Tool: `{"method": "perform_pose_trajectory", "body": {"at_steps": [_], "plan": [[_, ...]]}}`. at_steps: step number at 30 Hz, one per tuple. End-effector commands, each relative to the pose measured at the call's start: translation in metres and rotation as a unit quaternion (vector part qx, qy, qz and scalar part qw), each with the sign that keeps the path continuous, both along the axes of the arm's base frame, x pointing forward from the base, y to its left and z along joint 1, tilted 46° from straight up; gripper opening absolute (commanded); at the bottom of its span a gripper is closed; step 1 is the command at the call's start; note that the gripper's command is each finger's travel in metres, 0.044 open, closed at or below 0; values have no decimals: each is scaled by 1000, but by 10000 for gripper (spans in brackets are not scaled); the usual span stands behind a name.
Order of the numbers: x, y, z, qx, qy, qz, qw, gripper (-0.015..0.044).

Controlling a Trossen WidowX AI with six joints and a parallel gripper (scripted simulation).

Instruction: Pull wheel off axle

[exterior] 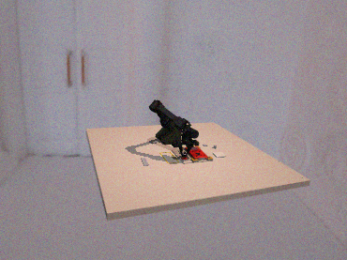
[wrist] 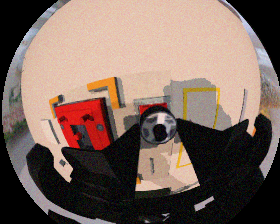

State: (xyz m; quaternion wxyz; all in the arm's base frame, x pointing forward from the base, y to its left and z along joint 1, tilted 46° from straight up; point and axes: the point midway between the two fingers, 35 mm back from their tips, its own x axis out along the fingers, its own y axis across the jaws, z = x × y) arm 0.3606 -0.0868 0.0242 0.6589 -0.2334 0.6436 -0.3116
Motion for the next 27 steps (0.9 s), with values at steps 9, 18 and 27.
{"method": "perform_pose_trajectory", "body": {"at_steps": [9, 18, 27], "plan": [[0, 2, 2, 0, 0, 0, 1000, 0], [0, 4, 4, 0, 0, 0, 1000, 0], [1, 6, 6, 0, 0, 0, 1000, 0]]}}
